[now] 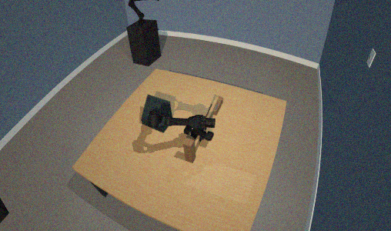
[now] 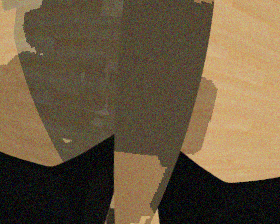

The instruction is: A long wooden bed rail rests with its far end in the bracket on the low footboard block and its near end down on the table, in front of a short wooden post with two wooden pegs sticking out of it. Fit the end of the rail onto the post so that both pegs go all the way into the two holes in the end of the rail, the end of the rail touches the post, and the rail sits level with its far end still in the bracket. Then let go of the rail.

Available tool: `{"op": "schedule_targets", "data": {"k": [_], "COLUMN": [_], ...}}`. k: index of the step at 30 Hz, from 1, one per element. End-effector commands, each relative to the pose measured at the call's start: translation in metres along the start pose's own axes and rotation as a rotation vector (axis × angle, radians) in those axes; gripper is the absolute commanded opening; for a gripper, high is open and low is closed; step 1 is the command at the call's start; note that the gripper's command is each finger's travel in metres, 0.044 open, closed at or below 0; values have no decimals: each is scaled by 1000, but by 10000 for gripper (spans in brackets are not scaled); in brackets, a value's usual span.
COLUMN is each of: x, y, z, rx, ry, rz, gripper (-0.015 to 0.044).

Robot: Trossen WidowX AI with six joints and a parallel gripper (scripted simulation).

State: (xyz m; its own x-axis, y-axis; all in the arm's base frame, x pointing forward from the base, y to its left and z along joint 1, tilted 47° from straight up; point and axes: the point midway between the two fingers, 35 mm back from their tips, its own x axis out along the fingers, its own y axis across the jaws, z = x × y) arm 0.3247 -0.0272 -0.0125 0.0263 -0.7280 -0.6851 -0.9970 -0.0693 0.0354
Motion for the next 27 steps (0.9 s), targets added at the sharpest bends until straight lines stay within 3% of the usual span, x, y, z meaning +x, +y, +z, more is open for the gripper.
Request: {"op": "schedule_targets", "data": {"k": [1,27], "x": [-4,-17], "y": [-1,-2], "z": [1,1], "rx": [-3,-3], "ry": [0,0], "rz": [-3,-3], "gripper": [0,0]}}
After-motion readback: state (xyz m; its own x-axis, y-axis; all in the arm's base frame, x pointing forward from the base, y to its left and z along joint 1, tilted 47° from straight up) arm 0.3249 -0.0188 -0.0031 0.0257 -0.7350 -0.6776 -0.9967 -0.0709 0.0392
